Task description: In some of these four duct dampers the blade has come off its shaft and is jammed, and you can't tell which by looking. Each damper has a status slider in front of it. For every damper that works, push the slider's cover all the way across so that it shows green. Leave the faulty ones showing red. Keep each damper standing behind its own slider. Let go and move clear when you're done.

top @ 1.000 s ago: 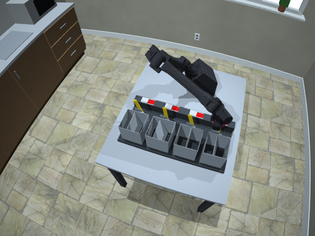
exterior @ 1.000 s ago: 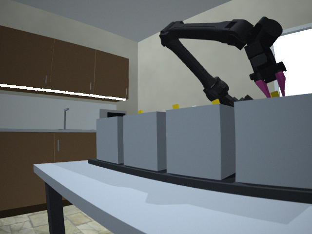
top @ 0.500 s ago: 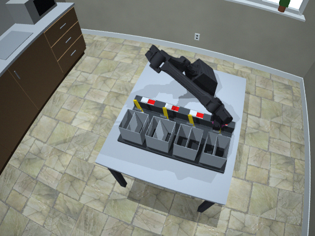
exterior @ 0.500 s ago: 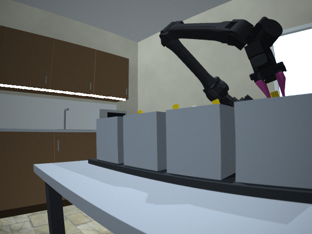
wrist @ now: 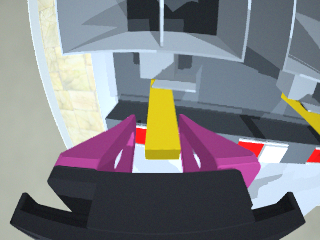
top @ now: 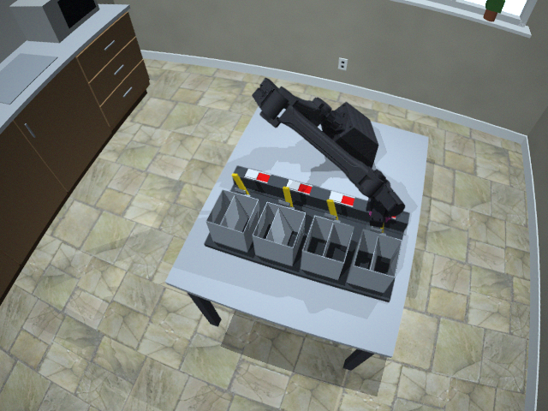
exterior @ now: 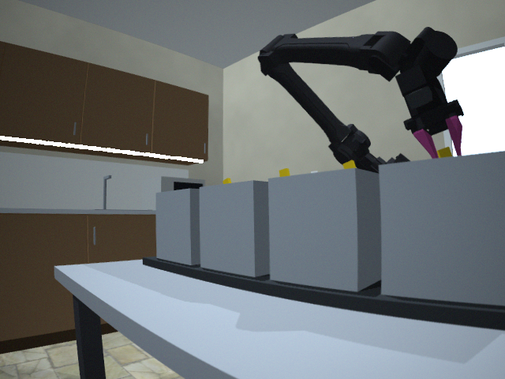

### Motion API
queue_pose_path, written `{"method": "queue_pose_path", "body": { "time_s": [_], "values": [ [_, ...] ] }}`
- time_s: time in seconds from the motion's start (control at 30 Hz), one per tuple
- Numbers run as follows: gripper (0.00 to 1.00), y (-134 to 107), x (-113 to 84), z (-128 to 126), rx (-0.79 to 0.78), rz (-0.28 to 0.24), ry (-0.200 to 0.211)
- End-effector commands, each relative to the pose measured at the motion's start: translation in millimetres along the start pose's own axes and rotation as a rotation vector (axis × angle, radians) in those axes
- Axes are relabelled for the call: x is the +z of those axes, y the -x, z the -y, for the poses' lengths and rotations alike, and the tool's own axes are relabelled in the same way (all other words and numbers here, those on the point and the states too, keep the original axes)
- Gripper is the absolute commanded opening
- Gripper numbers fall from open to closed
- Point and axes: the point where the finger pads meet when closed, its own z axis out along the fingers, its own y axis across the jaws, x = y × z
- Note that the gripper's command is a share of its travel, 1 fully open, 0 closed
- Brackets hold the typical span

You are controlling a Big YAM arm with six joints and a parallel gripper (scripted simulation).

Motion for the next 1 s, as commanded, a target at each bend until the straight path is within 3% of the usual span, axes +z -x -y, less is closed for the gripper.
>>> {"method": "queue_pose_path", "body": {
  "time_s": [0.0, 0.33, 0.37, 0.97],
  "values": [
    [0.36, 2.1, 10.7, 6.7, 0.003, -0.01, -0.011],
    [0.36, 2.1, 10.7, 6.7, 0.003, -0.01, -0.011],
    [0.17, 2.1, 10.7, 6.7, 0.003, -0.01, -0.011],
    [0.17, 4.6, 9.5, 4.9, 0.007, -0.008, -0.006]
  ]
}}
